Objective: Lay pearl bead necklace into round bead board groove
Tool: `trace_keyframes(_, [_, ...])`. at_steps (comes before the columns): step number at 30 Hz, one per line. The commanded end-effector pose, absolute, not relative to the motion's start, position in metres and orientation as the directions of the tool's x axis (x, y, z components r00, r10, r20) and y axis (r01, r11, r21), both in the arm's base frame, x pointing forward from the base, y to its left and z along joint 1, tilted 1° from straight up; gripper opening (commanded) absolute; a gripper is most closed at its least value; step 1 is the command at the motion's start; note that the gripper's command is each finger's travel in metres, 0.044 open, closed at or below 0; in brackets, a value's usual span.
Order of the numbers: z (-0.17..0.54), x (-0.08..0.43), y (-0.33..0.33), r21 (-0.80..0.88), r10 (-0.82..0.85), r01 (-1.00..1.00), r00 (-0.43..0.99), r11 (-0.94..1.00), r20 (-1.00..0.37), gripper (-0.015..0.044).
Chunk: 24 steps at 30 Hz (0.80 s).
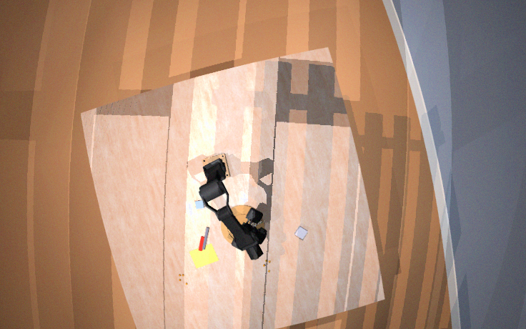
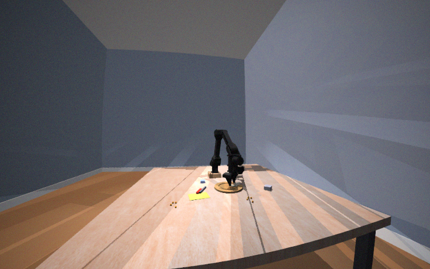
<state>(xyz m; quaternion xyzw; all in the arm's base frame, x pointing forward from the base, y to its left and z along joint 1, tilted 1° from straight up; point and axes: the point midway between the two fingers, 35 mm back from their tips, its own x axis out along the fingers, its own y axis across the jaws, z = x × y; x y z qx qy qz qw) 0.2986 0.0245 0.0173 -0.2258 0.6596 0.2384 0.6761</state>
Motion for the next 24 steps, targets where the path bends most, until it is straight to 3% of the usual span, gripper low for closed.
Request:
trace_keyframes(1, [0.0118,0.2971,0.024,0.009,0.021,-0.624,0.011,0.781,-1.0,0.031])
trace_keyframes(3, [0.0118,0.2971,0.024,0.009,0.021,-0.624,0.011,0.781,-1.0,0.031])
trace_keyframes(12, [0.0144,0.2978,0.0245,0.011,0.024,-0.621,0.013,0.784,-1.0,0.0074])
trace_keyframes(24, [0.0144,0.2978,0.0245,0.011,0.024,-0.621,0.013,0.784,-1.0,0.0])
